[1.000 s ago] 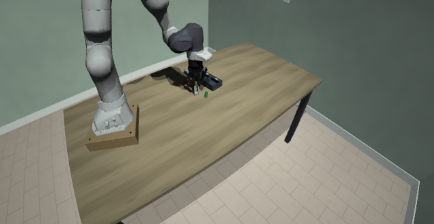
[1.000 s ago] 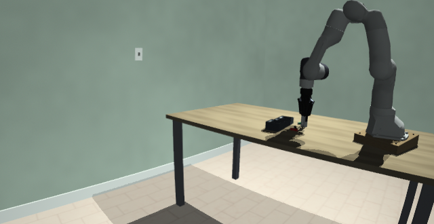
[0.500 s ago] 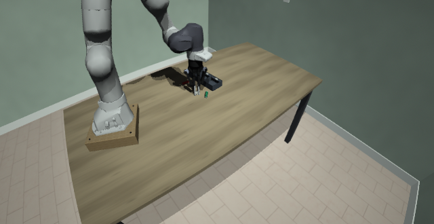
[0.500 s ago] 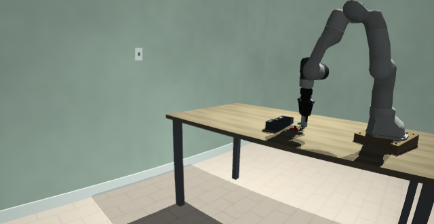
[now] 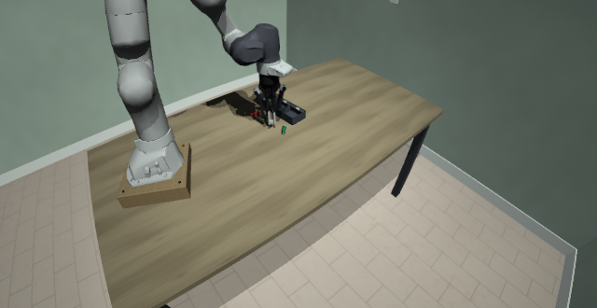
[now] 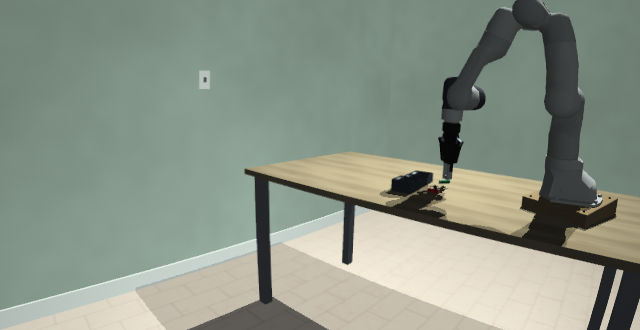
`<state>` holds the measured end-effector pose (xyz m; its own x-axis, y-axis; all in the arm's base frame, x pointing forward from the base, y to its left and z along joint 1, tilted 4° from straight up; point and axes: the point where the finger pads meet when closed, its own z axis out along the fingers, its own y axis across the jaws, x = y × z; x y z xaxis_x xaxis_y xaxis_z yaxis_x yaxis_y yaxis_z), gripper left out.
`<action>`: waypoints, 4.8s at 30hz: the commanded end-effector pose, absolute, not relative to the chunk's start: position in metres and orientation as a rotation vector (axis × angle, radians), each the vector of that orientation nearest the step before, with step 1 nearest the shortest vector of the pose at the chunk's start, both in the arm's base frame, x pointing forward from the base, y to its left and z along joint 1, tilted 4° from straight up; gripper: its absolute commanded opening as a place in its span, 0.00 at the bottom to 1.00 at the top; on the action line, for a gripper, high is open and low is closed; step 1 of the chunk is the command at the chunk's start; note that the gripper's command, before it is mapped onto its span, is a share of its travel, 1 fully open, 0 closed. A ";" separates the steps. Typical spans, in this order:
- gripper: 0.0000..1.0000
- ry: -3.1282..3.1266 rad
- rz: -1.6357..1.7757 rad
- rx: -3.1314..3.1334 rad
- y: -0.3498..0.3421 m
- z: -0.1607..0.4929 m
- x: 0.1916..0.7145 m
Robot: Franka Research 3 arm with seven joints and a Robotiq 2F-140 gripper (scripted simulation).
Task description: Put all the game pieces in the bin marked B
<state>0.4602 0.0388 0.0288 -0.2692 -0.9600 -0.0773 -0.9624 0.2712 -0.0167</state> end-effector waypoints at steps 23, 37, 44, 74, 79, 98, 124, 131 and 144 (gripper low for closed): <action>0.07 2.459 0.068 -1.861 0.035 0.058 0.454; 0.07 2.459 0.068 -1.861 0.035 0.058 0.454; 0.07 2.459 0.068 -1.861 0.035 0.058 0.454; 0.07 2.459 0.068 -1.861 0.035 0.058 0.454; 0.07 2.459 0.068 -1.861 0.035 0.058 0.454; 0.07 2.459 0.068 -1.861 0.035 0.058 0.454; 0.07 2.459 0.068 -1.861 0.064 0.066 0.465; 0.07 2.459 0.068 -1.861 0.092 0.069 0.477; 0.07 2.459 0.068 -1.861 0.148 0.073 0.500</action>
